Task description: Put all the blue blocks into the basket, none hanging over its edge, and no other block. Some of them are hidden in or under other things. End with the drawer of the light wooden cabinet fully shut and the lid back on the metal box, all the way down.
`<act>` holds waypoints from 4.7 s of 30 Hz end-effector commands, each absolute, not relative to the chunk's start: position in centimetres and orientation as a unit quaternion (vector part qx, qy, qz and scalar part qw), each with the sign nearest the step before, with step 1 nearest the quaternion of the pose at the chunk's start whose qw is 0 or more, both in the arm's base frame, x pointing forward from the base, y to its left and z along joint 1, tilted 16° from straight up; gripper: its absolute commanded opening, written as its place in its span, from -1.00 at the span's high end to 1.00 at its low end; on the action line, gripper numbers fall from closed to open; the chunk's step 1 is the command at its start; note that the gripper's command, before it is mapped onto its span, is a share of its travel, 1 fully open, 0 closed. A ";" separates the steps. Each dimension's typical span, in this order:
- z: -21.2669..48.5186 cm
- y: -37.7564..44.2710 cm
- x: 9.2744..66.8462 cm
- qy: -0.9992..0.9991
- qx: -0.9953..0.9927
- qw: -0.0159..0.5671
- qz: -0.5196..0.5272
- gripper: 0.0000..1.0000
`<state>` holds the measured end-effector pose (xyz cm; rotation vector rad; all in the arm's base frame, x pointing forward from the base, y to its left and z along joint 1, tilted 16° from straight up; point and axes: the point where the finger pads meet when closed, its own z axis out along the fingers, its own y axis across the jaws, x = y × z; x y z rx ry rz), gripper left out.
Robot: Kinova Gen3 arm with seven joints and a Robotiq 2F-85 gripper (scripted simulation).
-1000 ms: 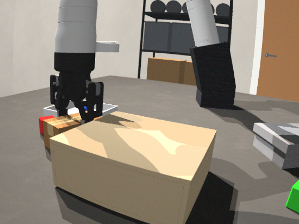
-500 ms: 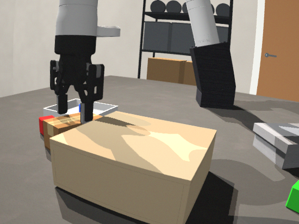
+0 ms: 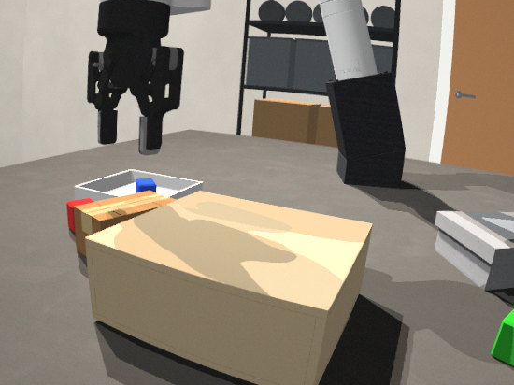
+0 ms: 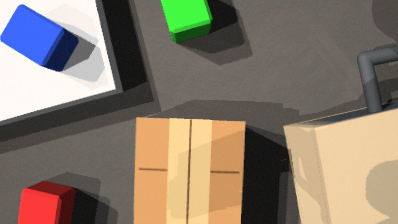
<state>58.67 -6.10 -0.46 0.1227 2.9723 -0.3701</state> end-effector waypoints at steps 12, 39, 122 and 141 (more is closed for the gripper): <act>4.2 -4.9 58.1 0.989 0.041 0.073 -0.123 -0.67; 5.2 -2.9 58.2 0.989 0.048 0.073 -0.122 -0.67; -5.7 35.4 50.6 0.971 0.190 0.091 -0.110 -0.29; -8.2 34.8 50.9 0.971 0.191 0.091 -0.111 -0.29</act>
